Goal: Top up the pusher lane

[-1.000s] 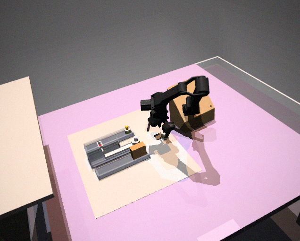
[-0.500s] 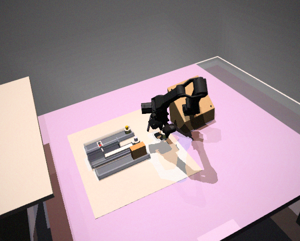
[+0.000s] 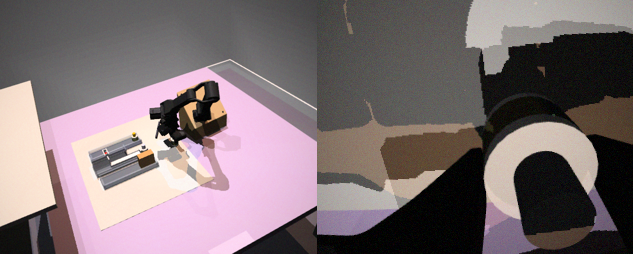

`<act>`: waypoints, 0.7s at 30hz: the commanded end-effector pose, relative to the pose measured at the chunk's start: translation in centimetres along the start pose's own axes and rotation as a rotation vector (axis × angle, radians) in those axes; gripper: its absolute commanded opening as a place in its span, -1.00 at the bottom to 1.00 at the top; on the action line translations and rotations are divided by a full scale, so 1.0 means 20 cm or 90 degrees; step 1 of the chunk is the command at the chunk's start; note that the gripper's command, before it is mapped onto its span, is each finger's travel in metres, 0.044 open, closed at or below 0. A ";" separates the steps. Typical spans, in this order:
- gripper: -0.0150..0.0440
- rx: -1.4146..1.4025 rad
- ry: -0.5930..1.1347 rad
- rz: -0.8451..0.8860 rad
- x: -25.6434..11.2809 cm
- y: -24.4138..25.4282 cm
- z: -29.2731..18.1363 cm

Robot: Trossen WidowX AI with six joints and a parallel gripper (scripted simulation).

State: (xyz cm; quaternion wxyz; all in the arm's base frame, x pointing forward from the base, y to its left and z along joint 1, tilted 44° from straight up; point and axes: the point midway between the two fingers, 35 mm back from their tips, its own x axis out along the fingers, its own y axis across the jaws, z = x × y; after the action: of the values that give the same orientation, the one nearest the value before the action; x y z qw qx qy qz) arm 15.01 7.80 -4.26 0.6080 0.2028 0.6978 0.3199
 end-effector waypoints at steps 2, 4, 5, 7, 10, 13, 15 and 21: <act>-0.49 -0.002 -0.004 -0.007 -0.09 -0.01 0.02; -0.49 -0.002 -0.004 -0.009 -0.14 -0.02 0.02; -0.49 -0.001 -0.004 -0.010 -0.17 -0.02 0.02; -0.49 -0.001 -0.004 -0.011 -0.22 -0.02 0.01; -0.49 -0.001 -0.004 -0.011 -0.30 -0.02 0.00; -0.49 -0.001 -0.003 -0.009 -0.38 -0.01 -0.02; -0.49 -0.002 -0.002 -0.007 -0.44 0.00 -0.03; -0.49 -0.003 -0.001 -0.004 -0.50 0.01 -0.05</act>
State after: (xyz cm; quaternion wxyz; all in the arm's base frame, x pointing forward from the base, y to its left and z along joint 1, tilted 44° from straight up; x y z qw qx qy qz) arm 15.79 1.25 2.75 0.6109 0.2029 0.6967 0.3165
